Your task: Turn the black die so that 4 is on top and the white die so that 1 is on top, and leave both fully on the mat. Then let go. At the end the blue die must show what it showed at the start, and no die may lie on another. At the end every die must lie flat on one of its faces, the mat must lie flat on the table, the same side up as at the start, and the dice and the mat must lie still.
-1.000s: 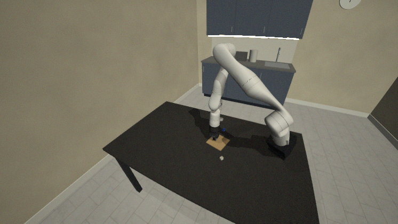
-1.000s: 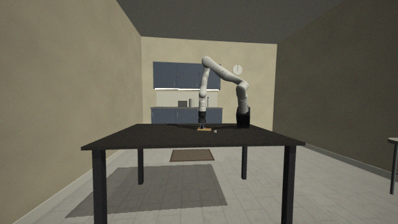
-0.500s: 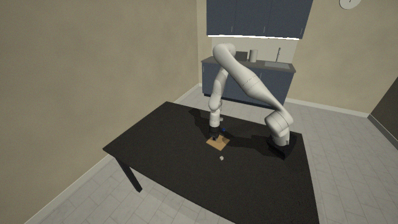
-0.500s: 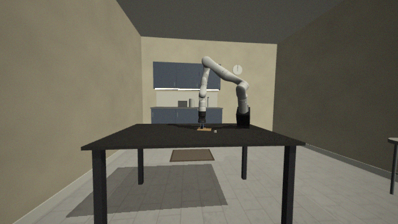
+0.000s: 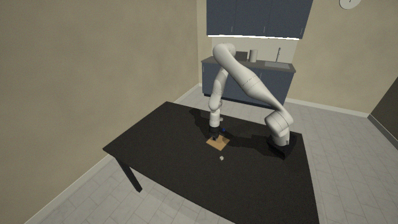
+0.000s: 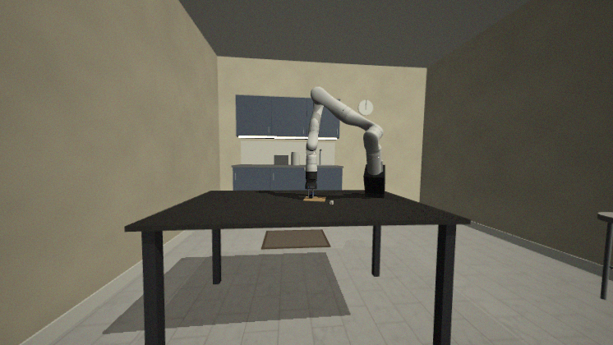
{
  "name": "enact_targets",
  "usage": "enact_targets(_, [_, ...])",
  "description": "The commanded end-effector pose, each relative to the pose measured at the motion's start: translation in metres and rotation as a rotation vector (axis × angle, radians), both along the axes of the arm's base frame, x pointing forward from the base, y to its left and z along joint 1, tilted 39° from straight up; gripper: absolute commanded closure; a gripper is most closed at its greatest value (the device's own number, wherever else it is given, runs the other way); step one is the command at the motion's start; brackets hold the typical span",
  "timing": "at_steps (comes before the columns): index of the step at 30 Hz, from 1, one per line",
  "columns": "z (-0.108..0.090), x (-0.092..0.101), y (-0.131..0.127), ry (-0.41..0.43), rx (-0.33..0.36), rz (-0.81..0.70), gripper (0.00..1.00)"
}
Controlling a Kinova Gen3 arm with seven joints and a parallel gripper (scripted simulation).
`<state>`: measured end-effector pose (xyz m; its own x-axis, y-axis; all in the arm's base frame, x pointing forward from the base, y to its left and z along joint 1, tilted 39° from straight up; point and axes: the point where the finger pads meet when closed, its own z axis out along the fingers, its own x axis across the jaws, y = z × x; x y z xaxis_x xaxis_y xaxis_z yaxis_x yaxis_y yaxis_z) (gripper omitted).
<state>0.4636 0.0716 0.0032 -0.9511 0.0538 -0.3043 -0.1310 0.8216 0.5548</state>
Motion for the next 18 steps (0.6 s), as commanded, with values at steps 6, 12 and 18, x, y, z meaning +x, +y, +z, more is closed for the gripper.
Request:
enact_targets(6, [0.0003, 0.0003, -0.0006, -0.001, -0.001, -0.001, 0.6])
enact_targets(12, [0.0001, 0.0004, -0.0005, -0.001, -0.001, -0.001, 0.6])
enact_targets(18, [-0.001, 0.0008, 0.0003, -0.001, -0.001, -0.001, 0.6])
